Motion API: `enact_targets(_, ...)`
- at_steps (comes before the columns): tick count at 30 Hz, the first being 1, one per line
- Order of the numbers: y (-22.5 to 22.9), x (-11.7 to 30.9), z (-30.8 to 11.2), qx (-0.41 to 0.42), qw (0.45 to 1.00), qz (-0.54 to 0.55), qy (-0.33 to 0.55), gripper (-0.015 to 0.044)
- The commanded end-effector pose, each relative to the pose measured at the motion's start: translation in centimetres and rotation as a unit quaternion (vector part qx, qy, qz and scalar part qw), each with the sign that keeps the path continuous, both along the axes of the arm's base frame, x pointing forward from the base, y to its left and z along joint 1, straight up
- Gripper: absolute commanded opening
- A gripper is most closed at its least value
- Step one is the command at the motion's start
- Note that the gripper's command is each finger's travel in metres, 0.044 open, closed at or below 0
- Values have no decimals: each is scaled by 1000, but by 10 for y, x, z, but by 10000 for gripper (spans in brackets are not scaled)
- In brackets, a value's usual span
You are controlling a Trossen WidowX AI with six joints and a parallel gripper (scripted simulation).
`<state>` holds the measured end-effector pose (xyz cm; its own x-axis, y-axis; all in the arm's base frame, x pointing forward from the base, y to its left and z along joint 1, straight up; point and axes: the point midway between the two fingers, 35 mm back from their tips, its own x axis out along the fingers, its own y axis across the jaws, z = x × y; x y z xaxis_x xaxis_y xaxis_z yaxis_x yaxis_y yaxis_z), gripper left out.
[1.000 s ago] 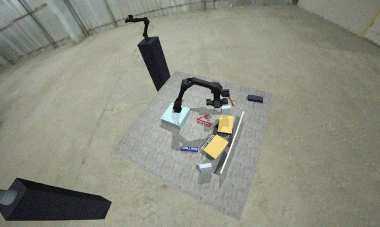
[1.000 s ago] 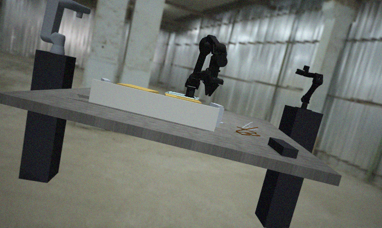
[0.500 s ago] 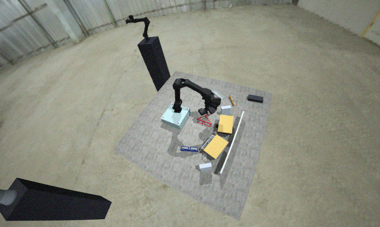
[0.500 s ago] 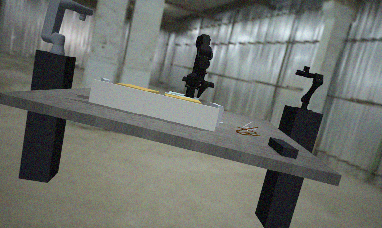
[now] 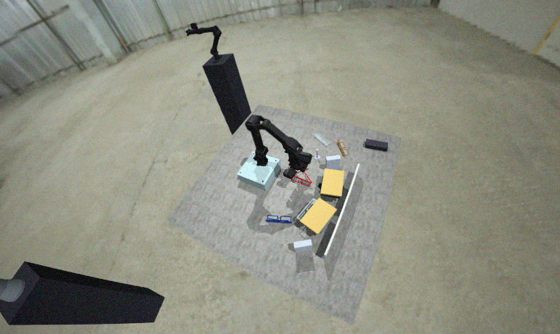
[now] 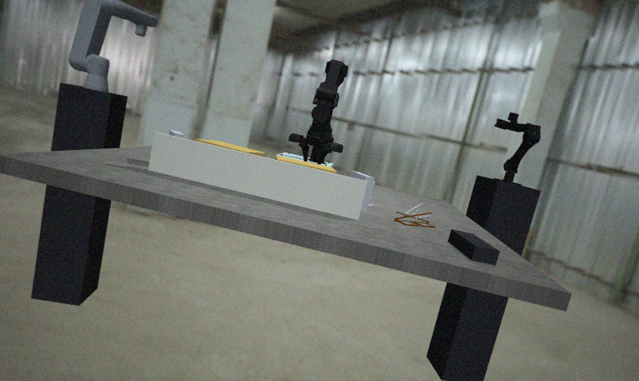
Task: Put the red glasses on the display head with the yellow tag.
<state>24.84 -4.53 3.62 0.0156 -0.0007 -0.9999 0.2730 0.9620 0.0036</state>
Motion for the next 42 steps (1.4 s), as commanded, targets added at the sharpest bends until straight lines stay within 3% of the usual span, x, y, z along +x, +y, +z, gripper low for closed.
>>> enact_targets(1,-3,-5,-2,-2,1000,25,-3,200)
enact_targets(3,-3,-5,-2,-2,1000,25,-3,200)
enact_targets(6,-3,-5,-2,-2,1000,25,-3,121)
enact_targets(42,-8,-4,-43,-2,1000,25,-3,120)
